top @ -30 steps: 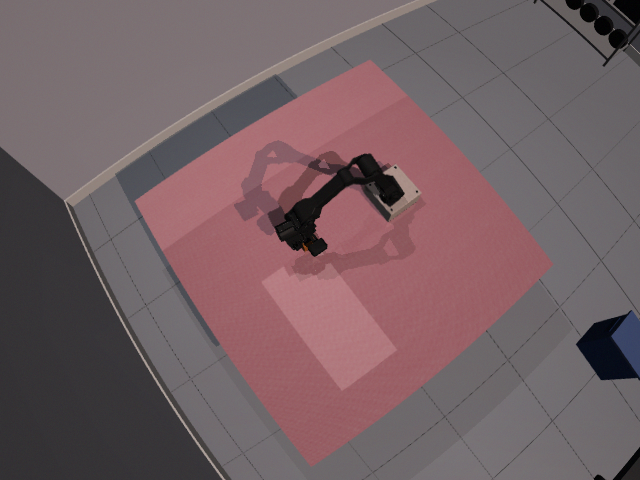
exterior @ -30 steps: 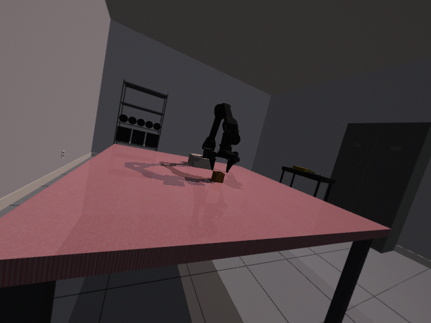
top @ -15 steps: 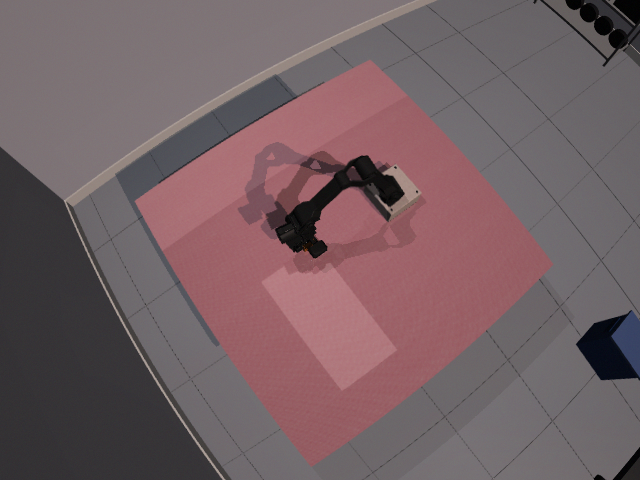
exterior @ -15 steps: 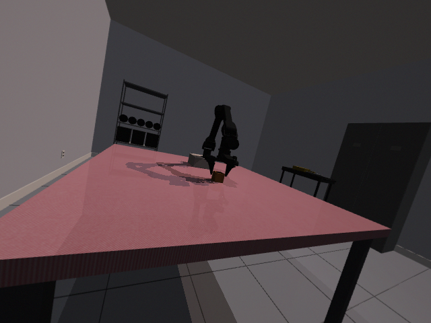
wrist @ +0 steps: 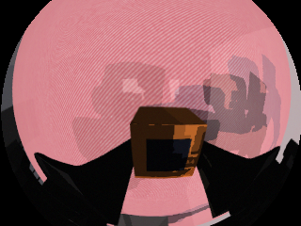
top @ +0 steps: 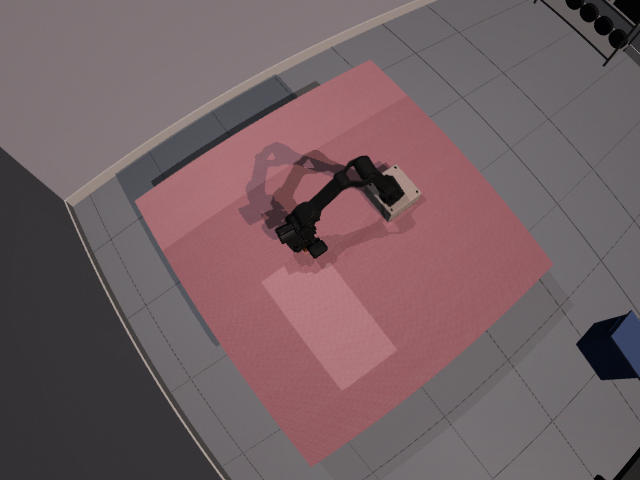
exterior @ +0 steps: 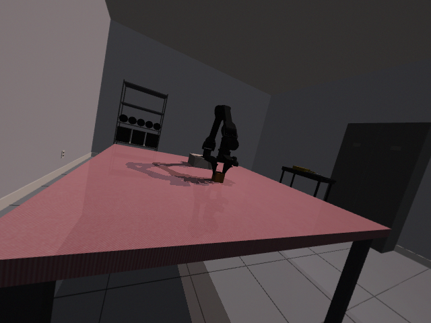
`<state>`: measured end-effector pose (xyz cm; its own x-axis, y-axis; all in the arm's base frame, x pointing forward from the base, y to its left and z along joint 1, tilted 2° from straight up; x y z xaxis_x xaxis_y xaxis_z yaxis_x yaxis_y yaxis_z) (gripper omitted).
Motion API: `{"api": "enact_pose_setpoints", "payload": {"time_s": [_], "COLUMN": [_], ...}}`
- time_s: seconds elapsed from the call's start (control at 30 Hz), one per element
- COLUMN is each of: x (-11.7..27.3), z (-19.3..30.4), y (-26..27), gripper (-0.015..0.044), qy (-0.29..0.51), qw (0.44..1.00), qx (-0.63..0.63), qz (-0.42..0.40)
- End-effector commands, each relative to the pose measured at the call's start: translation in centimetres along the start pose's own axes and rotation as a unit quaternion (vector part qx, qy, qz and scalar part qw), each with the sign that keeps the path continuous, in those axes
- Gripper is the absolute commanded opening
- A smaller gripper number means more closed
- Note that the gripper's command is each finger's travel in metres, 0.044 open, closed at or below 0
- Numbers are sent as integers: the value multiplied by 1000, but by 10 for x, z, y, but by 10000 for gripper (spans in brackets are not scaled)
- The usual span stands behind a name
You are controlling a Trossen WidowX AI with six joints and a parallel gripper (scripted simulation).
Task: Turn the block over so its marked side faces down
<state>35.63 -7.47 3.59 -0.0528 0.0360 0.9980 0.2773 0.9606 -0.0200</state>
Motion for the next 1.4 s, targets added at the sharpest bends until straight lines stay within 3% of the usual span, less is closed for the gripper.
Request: {"api": "enact_pose_setpoints", "payload": {"time_s": [0.0, 0.33, 0.5, 0.7, 1.37], "x": [-1, -1, 25, 29, 19], "z": [0, 0, 0, 0, 8], "y": [0, 0, 0, 0, -3], "gripper": [190, 123, 0, 0, 0], "qy": [0, 0, 0, -5, -156], "qw": [1000, 1000, 1000, 1000, 987], "qx": [0, 0, 0, 0, -3], "qz": [1, 1, 1, 0, -38]}}
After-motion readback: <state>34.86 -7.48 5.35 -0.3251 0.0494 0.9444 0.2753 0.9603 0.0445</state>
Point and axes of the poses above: the point midway between the two fingers, 35 mm back from their tips, its own x axis back along the fingers, its own y axis across the jaws, z = x × y, the point moved 3 cm from there along x, back along the fingers, and after that the axes turned 13 degrees about -x, right-handed, at the moved point
